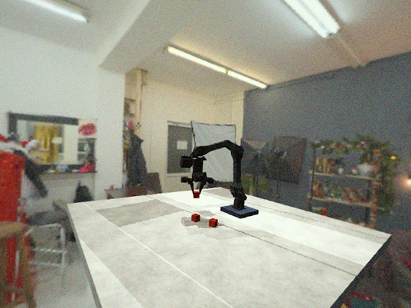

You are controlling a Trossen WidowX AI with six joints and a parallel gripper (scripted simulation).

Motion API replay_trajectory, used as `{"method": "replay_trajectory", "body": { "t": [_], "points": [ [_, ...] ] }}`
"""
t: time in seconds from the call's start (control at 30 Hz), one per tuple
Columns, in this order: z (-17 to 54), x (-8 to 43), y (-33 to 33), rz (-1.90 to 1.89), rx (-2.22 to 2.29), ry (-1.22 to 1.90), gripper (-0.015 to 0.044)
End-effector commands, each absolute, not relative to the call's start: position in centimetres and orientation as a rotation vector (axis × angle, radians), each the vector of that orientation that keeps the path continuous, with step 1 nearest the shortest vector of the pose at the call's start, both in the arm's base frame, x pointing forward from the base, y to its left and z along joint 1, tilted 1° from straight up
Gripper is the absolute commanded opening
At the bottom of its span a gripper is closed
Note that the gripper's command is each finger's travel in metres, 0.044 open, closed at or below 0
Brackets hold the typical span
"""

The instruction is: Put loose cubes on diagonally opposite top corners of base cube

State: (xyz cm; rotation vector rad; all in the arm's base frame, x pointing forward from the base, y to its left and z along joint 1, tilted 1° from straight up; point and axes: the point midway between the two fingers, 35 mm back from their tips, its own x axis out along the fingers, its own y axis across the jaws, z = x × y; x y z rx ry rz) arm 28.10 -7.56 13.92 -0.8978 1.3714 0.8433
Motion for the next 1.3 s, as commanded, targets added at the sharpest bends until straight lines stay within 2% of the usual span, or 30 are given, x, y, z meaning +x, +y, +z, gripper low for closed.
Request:
{"method": "replay_trajectory", "body": {
  "t": [0.0,1.27],
  "points": [
    [13.6,28.6,-6.6,0.779,-0.826,1.394,0.0105],
    [11.1,30.9,4.2,0.06,-0.067,1.534,0.0105]
  ]
}}
